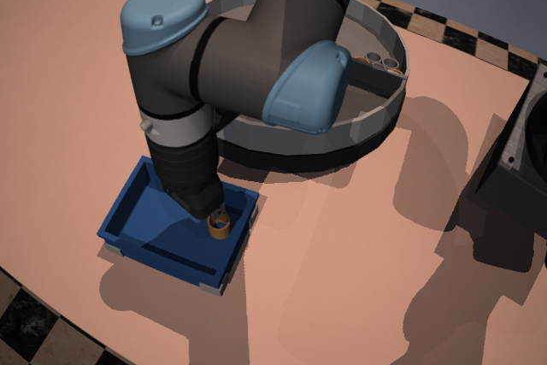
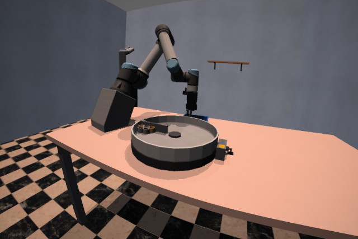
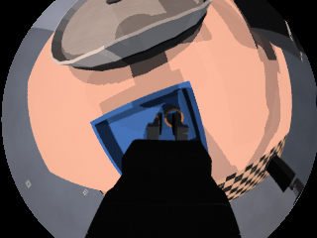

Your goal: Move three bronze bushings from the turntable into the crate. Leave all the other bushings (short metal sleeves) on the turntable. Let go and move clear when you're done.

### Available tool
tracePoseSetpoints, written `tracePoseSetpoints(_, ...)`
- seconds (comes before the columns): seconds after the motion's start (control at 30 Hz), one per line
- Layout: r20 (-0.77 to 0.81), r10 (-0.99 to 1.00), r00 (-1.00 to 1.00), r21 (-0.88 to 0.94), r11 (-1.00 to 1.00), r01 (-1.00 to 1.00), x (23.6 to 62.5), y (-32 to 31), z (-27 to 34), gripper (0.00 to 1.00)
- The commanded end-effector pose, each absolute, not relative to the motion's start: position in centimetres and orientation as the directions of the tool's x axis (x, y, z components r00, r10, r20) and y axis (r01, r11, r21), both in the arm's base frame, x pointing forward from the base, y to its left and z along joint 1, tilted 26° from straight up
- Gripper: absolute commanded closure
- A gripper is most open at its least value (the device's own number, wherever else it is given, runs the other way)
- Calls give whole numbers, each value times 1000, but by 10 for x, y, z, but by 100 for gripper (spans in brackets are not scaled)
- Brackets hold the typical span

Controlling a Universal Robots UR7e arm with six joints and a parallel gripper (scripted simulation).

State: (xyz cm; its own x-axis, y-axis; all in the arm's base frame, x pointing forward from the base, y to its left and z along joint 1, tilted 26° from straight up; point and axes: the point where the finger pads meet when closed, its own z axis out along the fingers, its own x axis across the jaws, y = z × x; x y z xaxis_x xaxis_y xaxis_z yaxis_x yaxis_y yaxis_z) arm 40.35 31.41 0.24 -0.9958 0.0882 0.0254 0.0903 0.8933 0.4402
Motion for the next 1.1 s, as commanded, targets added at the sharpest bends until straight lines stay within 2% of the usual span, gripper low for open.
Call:
tracePoseSetpoints(0.0, 24, 88, -996, 441, 893, 90, 403, 297, 38, 58)
tracePoseSetpoints(0.43, 24, 88, -996, 441, 893, 90, 403, 292, 48, 58)
tracePoseSetpoints(0.6, 23, 88, -996, 441, 893, 90, 402, 267, 99, 58)
tracePoseSetpoints(1.07, 23, 89, -996, 441, 893, 90, 402, 267, 99, 58)
